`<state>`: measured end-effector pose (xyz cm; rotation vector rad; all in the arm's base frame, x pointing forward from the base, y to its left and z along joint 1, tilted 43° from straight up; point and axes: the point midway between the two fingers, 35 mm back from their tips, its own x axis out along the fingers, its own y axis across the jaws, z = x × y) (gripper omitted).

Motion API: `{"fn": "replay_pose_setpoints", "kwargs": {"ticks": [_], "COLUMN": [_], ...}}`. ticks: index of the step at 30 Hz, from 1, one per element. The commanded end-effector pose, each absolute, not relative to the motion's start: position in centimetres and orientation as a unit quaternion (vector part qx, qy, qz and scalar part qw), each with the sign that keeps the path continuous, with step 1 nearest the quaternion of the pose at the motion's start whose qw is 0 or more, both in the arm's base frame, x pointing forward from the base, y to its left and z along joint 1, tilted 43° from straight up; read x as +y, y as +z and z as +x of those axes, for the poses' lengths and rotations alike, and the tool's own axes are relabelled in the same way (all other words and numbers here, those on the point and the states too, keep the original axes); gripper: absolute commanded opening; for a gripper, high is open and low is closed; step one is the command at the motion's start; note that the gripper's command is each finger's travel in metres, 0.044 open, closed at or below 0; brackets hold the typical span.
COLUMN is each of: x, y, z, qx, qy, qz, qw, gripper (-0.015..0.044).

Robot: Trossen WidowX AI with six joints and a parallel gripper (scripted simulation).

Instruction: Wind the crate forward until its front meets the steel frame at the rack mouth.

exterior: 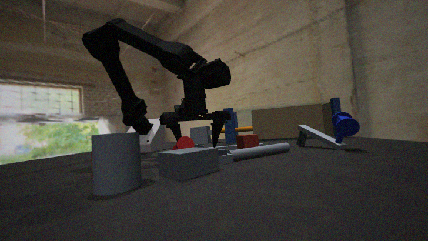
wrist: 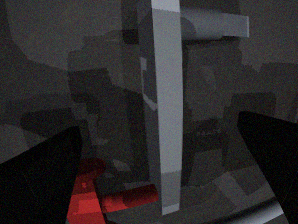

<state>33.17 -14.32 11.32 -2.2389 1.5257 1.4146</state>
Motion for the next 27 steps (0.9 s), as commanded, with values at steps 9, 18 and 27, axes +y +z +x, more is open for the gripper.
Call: {"fn": "replay_pose_setpoints", "kwargs": {"ticks": [9, 18, 27], "x": [-14.93, -14.93, -14.93], "y": [10.77, 10.77, 10.77], "z": [33.18, 33.18, 33.18], "qx": [0.499, 0.499, 0.499], "qy": [0.462, 0.462, 0.462], "qz": [-0.731, -0.731, -0.731], "qw": [0.043, 0.043, 0.043], "gripper": [0.042, 0.036, 0.03]}}
